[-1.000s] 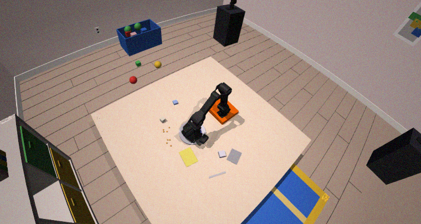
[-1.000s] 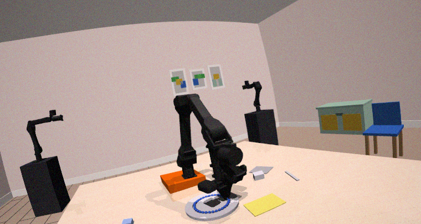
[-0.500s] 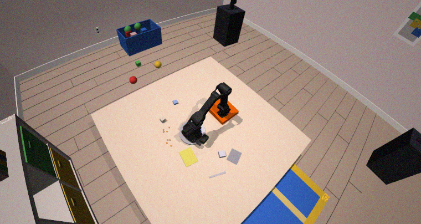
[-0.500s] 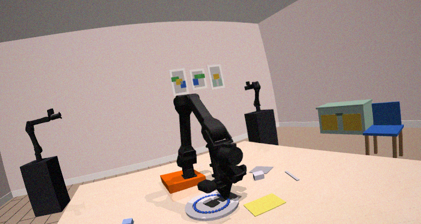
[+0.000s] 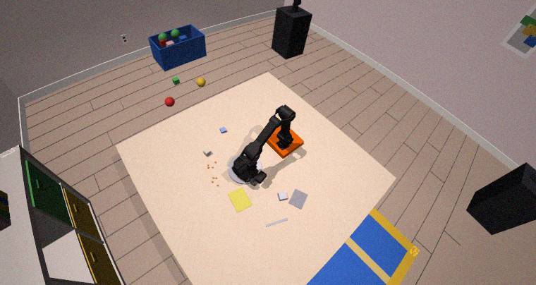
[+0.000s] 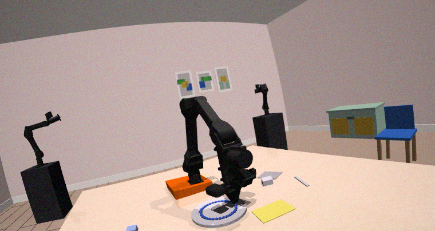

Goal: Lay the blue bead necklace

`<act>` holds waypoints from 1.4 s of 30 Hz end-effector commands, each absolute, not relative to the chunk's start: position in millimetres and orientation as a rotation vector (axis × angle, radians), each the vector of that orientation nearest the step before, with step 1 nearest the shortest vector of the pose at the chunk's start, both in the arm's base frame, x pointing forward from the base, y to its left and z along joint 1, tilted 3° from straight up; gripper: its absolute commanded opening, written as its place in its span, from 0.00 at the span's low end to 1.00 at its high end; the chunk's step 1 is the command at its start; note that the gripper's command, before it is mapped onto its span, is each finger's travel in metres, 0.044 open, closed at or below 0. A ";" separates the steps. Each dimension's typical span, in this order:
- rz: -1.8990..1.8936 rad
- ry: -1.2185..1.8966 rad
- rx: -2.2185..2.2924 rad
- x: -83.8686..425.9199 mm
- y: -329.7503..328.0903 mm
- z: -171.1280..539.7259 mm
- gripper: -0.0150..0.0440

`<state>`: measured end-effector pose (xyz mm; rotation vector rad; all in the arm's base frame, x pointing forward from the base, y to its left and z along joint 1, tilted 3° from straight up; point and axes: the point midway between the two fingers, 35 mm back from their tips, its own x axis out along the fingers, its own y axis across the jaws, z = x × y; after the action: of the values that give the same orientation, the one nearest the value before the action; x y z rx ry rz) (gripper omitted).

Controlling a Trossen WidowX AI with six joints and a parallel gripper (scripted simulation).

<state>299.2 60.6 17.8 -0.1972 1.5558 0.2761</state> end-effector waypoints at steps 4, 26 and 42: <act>0.272 1.555 -0.192 299.1 61.7 11.0 0.25; 0.272 1.555 -0.192 299.2 61.1 19.3 1.00; 0.272 1.555 -0.192 299.2 61.1 19.3 1.00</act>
<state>299.2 61.0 18.5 -0.1963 1.5558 0.2753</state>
